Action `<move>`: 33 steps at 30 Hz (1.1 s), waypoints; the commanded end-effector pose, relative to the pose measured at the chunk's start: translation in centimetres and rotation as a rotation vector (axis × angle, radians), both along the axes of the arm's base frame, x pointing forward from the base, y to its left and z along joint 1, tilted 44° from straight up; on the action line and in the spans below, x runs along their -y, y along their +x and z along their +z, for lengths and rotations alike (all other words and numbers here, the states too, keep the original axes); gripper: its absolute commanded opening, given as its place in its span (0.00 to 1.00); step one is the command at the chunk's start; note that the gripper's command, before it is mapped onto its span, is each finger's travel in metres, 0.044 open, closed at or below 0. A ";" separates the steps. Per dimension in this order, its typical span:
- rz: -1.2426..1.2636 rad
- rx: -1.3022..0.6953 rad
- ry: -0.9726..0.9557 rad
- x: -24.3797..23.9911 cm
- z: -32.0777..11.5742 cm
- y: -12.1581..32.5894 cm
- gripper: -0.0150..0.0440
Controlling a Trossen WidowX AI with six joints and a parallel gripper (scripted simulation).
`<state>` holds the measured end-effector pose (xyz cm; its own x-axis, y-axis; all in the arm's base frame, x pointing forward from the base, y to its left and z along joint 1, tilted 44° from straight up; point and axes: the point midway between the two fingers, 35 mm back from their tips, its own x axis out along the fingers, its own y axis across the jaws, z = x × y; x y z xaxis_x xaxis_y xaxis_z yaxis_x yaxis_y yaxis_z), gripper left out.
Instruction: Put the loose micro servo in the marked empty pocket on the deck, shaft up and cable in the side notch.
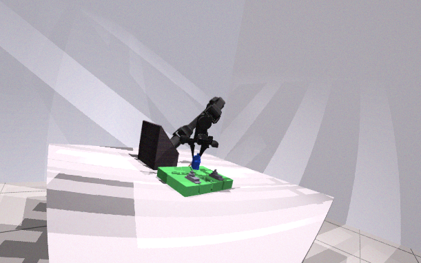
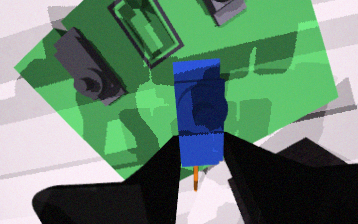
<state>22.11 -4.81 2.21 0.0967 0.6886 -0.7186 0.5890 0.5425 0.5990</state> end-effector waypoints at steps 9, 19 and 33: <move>-0.134 -0.117 0.009 0.8 -0.4 0.1 0.25; -0.382 -0.353 0.044 0.8 -0.4 0.1 0.25; -0.730 -0.684 0.093 0.8 -0.4 0.1 0.25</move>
<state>22.17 -5.39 1.86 0.1024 0.6870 -0.7194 0.9940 -0.0426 0.1008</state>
